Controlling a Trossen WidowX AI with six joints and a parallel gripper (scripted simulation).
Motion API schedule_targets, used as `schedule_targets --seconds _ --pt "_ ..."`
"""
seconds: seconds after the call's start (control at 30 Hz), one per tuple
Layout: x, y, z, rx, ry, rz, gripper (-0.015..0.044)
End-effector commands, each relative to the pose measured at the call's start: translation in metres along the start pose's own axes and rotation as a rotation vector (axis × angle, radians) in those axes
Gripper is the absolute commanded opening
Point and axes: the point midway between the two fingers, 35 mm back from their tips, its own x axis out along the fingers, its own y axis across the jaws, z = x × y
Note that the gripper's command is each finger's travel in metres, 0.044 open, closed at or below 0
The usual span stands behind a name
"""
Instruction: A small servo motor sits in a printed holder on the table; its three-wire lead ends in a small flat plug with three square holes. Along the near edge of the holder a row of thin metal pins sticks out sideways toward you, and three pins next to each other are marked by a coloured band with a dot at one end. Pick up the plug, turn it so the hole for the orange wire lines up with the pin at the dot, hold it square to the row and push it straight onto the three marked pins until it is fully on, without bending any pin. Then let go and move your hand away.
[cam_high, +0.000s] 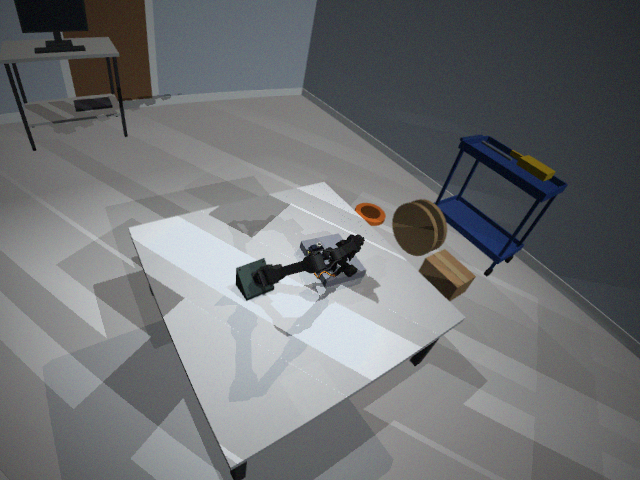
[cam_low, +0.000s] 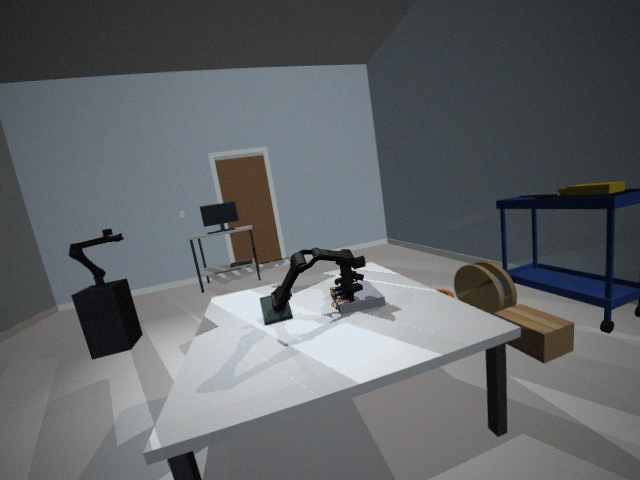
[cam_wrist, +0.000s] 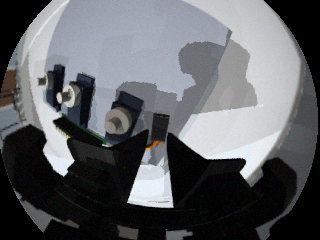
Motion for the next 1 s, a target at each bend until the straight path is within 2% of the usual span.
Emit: schedule_targets --seconds 0.0,0.1,0.27,0.43,0.7,0.97 --pt "0.006 -0.001 -0.001 -0.004 0.005 -0.003 0.0115" --pt "0.006 -0.001 -0.001 -0.004 0.005 -0.003 0.0036" --pt "0.006 -0.001 -0.001 -0.004 0.005 -0.003 0.0003" --pt "-0.006 -0.001 0.000 -0.004 0.005 -0.002 0.0000" --pt "-0.048 0.000 0.000 -0.004 0.005 0.000 0.0000" --pt "-0.054 0.012 -0.005 0.017 0.004 0.004 0.0000"
